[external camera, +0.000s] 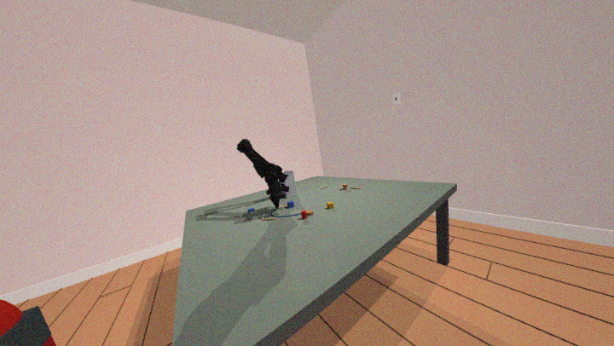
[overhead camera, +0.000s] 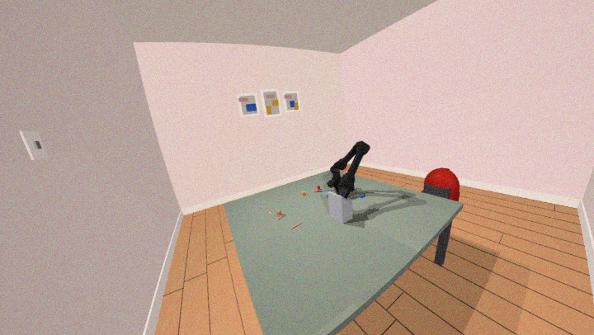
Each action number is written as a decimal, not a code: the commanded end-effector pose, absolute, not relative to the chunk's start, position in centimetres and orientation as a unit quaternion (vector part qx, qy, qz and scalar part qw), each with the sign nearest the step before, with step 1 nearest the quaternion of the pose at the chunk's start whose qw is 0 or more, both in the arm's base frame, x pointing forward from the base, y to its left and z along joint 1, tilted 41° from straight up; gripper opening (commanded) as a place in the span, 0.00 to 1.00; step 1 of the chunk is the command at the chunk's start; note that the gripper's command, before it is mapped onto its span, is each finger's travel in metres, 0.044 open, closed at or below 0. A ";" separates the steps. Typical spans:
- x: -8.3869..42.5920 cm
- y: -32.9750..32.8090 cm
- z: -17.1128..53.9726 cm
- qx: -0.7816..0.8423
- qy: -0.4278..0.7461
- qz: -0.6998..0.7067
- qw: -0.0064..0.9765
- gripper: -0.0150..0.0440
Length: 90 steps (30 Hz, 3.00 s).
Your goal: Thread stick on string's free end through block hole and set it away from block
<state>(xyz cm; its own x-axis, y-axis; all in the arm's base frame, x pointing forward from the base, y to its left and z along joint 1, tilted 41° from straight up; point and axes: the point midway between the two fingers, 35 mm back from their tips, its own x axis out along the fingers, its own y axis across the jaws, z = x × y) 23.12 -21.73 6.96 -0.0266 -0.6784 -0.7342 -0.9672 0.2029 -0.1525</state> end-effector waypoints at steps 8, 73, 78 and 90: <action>23.5 -20.7 5.9 -0.597 0.689 0.202 0.358 0.25; 24.9 -12.7 8.8 -0.572 0.698 0.159 0.401 0.46; 25.2 -12.1 8.3 -0.462 0.716 -0.006 0.524 0.46; 25.7 -10.7 7.2 -0.134 0.617 -0.362 0.686 0.46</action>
<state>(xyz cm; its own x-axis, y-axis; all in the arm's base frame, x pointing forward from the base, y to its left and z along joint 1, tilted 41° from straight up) 25.23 -11.90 8.44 -0.0165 -0.6708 -0.7415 -0.3819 0.6896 -0.6154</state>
